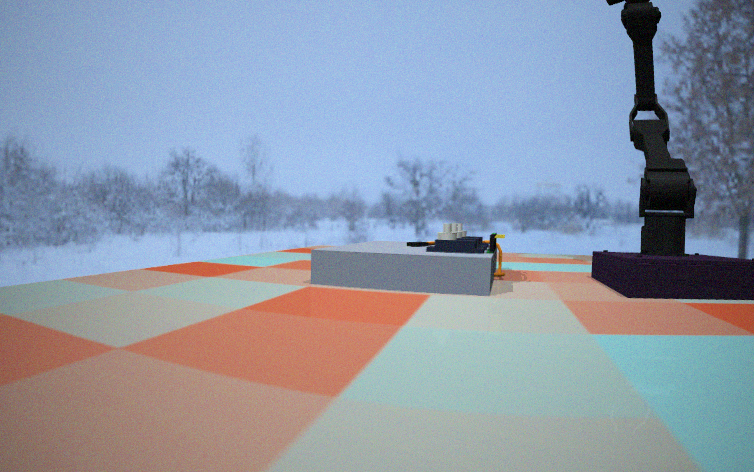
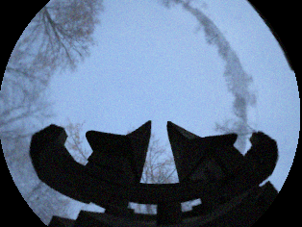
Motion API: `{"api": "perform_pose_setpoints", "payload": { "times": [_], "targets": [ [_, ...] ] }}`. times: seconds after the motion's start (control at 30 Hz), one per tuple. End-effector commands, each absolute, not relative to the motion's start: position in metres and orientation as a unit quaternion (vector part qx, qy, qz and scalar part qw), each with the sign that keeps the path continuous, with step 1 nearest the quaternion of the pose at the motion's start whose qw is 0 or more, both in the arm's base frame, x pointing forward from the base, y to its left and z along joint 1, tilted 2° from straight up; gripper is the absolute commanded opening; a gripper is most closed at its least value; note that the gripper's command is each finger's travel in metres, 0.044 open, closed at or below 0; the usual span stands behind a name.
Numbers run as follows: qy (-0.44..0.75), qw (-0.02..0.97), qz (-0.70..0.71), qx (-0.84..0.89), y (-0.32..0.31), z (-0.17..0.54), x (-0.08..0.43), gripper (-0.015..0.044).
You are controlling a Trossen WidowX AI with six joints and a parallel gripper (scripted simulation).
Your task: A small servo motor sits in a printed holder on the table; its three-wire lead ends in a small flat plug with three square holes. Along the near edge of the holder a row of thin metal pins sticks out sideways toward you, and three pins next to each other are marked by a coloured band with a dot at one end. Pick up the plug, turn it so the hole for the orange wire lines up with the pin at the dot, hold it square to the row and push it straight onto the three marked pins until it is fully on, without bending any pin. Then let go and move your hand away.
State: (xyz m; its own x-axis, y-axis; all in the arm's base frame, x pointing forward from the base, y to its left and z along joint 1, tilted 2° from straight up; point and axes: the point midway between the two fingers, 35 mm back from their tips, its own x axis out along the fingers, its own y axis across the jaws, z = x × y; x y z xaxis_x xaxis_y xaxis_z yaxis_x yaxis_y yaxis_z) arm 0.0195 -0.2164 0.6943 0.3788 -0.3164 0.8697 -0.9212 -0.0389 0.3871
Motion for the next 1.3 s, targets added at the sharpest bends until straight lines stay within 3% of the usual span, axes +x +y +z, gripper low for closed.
{"api": "perform_pose_setpoints", "payload": {
  "times": [0.0,0.57,1.27],
  "targets": [
    [-0.478,0.54,0.303,0.623,-0.187,0.699,0.014,0.0115],
    [-0.48,0.721,0.275,0.417,-0.037,0.685,0.034,0.0115],
    [-0.351,0.905,0.178,0.164,0.073,0.576,0.173,0.0115]
  ]
}}
